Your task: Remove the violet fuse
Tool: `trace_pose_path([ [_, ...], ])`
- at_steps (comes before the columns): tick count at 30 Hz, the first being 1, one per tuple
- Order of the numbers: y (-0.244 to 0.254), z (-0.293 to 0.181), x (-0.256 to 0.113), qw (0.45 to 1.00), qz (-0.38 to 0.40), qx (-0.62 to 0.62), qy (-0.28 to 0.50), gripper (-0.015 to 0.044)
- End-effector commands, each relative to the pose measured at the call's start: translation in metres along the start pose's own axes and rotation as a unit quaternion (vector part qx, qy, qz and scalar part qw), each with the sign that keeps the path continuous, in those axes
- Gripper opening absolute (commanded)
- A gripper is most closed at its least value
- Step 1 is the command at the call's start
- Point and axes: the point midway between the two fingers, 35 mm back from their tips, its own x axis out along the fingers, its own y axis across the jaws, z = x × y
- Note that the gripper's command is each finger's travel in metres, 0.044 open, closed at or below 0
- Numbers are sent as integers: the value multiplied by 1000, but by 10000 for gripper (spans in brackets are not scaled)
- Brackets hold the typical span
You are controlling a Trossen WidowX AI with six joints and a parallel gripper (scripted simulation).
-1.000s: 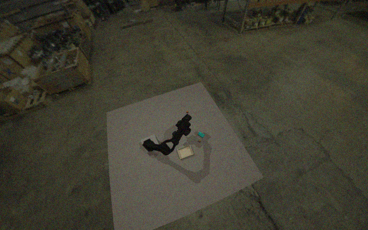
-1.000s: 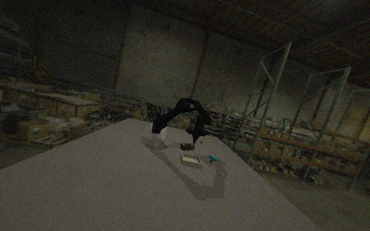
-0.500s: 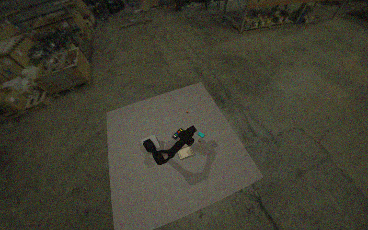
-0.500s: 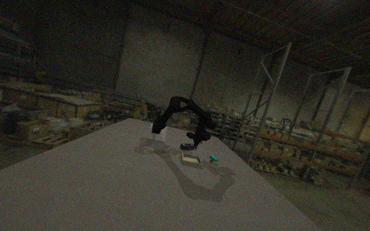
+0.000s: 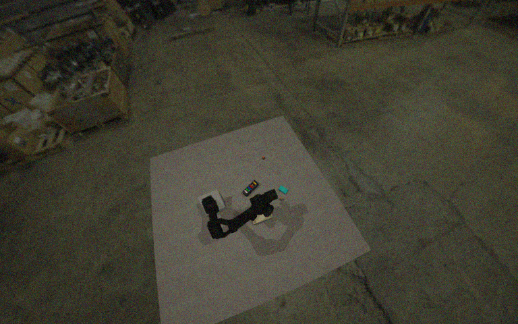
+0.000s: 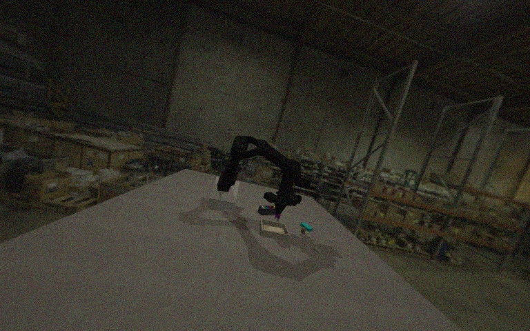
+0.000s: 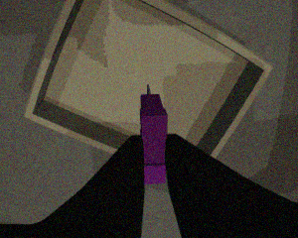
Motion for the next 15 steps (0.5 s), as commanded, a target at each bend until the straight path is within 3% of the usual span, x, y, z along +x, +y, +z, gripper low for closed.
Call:
trace_pose_path([
  [1,-2,1,4,1000,0,0,-1,0],
  [15,-2,1,26,1000,0,0,-1,0],
])
